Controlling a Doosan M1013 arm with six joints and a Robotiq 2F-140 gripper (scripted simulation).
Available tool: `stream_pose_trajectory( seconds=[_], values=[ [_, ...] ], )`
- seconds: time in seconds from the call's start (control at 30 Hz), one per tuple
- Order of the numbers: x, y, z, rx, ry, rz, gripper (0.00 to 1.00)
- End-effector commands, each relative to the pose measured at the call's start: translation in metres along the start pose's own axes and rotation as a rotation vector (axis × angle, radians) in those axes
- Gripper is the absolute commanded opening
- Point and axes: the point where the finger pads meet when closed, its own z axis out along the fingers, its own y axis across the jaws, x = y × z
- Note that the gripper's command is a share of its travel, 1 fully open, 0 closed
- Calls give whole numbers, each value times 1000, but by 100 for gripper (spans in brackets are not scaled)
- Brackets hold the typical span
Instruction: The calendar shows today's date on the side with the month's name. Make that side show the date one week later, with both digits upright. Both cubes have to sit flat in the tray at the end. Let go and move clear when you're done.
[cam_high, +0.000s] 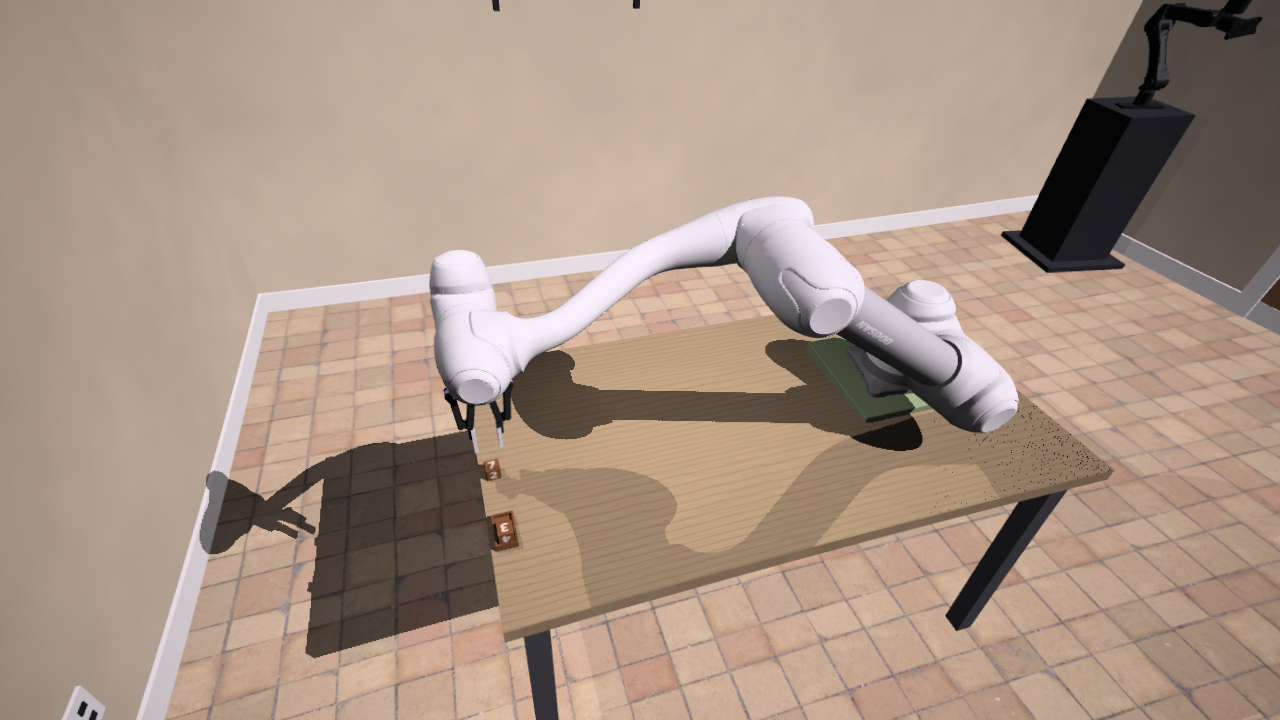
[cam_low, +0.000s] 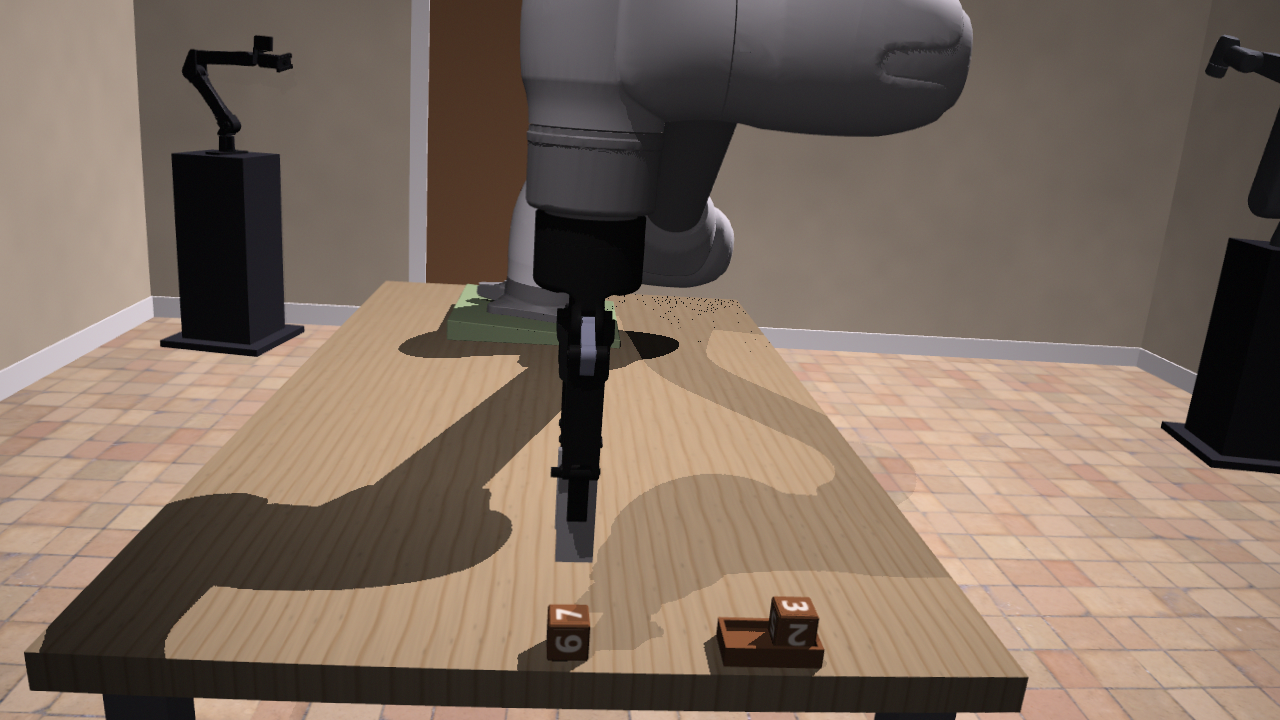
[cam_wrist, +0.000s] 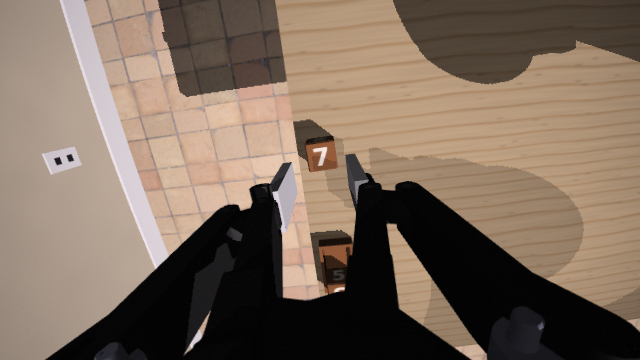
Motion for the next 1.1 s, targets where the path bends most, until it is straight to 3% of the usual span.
stream_pose_trajectory(
  seconds=[0.0, 1.07],
  values=[
    [0, 0, 0, 0, 0, 0, 36],
    [0, 0, 3, 0, 0, 0, 36]
  ],
)
